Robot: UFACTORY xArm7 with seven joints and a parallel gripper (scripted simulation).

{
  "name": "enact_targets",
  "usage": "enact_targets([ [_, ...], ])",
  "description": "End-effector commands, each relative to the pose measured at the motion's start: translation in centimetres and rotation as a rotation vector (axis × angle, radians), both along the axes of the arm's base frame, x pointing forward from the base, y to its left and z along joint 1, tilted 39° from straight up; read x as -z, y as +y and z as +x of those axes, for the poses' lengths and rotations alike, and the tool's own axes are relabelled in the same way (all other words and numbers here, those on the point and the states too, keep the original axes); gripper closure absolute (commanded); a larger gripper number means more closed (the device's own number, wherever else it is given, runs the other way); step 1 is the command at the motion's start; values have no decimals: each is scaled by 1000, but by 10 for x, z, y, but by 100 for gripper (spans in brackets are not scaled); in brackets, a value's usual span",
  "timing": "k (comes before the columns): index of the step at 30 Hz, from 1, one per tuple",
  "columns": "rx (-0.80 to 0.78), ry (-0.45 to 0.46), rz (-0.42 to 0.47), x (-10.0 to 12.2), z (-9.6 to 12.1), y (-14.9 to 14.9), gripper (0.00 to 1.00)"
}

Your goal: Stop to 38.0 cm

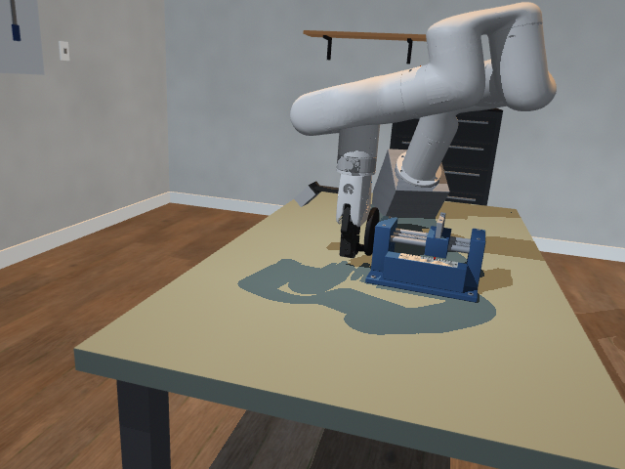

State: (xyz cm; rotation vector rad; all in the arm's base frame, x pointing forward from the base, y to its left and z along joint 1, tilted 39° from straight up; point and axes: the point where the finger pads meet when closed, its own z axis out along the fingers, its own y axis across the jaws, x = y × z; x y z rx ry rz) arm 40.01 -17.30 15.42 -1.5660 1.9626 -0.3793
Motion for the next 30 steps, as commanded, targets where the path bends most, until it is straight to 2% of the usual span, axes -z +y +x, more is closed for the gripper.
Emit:
enact_targets([
  [1,2,-2,-1,-3,1,-2,94],
  [30,2,-2,-1,-19,5,-7,94],
])
